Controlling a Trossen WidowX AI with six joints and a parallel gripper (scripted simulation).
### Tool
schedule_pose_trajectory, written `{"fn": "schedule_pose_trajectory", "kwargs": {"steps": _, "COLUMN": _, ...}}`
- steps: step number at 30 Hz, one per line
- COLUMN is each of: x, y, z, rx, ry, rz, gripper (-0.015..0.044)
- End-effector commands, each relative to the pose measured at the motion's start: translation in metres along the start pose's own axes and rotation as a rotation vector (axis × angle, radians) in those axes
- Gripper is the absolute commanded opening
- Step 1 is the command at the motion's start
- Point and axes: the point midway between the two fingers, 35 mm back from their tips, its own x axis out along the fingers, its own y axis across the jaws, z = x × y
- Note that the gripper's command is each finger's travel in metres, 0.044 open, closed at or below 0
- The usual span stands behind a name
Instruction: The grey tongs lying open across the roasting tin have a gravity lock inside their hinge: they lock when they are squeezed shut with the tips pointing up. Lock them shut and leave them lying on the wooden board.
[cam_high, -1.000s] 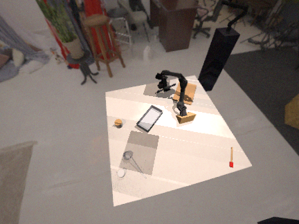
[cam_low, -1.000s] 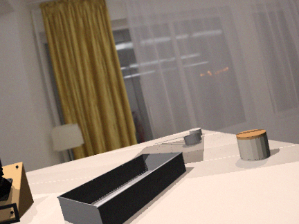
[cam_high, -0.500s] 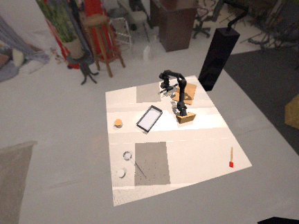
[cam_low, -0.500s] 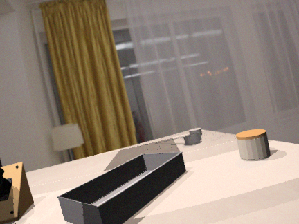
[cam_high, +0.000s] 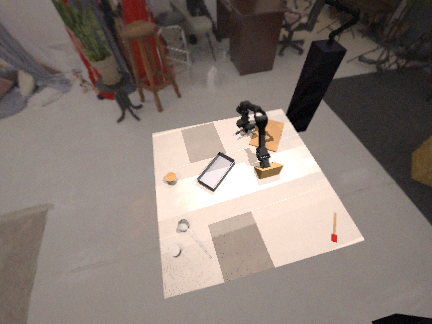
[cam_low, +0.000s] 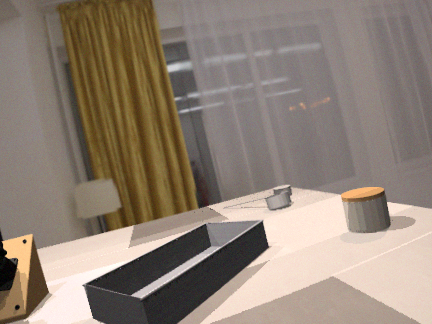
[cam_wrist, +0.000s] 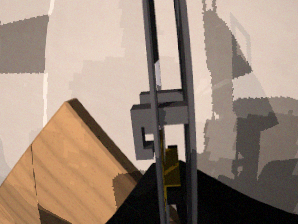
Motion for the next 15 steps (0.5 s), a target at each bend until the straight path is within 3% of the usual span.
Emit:
{"fn": "schedule_pose_trajectory", "kwargs": {"steps": 1, "x": 0.002, "y": 0.003, "z": -0.011, "rx": -0.019, "ry": -0.017, "rz": 0.006, "gripper": -0.0150}}
{"fn": "schedule_pose_trajectory", "kwargs": {"steps": 15, "x": 0.006, "y": 0.012, "z": -0.046, "rx": -0.061, "ry": -0.055, "rz": -0.006, "gripper": -0.0150}}
